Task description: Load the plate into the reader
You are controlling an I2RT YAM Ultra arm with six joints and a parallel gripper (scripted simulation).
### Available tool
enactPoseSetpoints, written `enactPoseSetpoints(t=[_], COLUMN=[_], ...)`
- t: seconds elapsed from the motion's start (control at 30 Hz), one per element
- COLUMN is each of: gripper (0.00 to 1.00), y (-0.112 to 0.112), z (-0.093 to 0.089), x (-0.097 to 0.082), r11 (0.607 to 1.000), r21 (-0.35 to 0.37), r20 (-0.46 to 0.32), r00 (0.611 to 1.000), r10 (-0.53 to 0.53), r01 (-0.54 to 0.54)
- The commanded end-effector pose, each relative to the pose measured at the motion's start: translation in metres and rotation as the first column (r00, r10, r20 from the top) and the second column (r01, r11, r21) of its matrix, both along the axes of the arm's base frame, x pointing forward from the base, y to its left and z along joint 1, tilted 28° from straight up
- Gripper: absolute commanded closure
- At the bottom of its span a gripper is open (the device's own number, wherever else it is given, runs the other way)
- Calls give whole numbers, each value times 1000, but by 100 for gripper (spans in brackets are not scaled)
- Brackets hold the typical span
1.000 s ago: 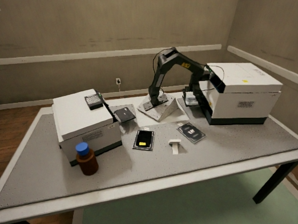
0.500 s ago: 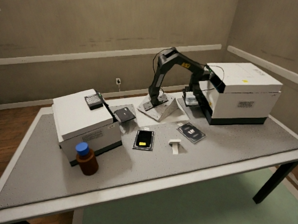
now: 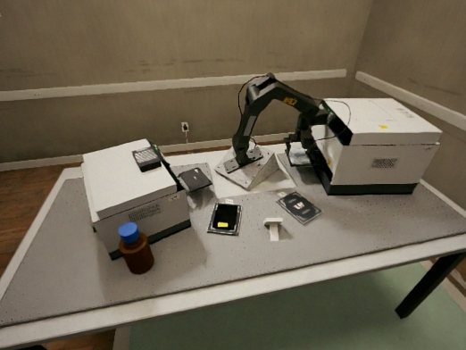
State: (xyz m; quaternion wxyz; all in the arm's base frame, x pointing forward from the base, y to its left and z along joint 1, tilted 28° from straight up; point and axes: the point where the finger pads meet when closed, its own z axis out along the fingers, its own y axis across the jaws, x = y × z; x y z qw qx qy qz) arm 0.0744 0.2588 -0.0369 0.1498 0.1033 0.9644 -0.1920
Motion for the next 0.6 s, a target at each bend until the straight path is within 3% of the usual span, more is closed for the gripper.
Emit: enactPoseSetpoints(t=[0.0, 0.57], gripper=[0, 0], y=[18, 24], z=[21, 38], x=[-3, -10], r11=[999, 999], r21=[47, 48], r20=[18, 8], r00=[1000, 1000], r10=[12, 9], r01=[-13, -9])
